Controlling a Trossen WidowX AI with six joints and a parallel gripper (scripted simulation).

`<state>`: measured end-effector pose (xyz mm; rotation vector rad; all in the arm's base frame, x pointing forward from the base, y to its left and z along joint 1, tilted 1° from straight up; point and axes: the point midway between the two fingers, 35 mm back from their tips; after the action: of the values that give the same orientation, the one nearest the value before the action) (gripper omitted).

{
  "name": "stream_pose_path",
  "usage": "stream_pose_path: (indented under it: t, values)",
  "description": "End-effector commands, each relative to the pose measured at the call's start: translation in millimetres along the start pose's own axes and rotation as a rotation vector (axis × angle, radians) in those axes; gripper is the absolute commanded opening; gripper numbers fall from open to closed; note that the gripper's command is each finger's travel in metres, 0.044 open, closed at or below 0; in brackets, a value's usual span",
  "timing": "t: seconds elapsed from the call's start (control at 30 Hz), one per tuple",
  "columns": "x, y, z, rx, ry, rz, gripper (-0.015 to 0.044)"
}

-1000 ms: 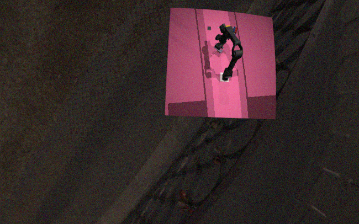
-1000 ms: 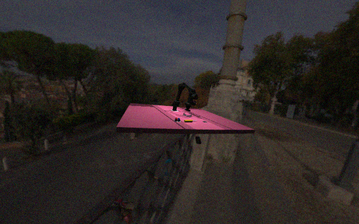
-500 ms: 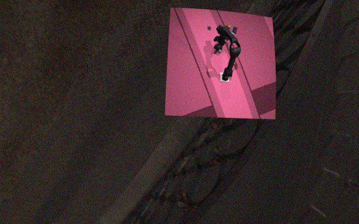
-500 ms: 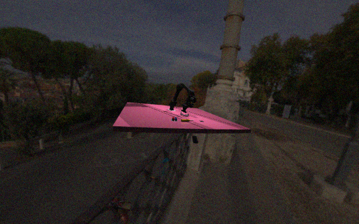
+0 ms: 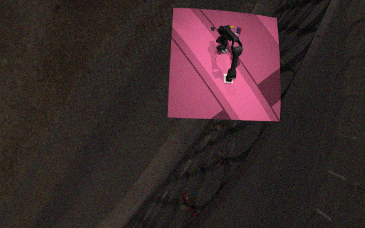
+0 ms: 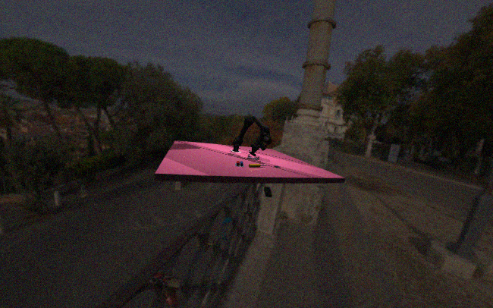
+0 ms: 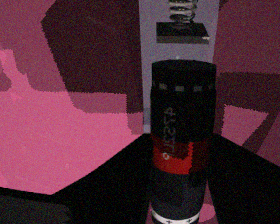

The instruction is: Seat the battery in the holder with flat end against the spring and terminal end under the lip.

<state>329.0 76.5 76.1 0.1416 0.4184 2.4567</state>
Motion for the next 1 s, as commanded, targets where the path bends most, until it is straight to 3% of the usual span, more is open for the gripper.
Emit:
stream_pose_path:
  t: [0.0,0.97]
  values:
    - [-0.5,-2.5,-4.9,0.042,-0.003,-0.001,0.0073]
    - [-0.8,-16.6,-7.5,0.137,-0.004,0.002,0.0073]
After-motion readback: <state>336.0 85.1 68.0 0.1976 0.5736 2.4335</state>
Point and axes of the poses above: the point midway between the two fingers, 35 mm back from their tips, its own z axis back along the fingers, its own x axis across the jaws, y = z × x, and after that the axes turned 2 degrees about z, right-handed
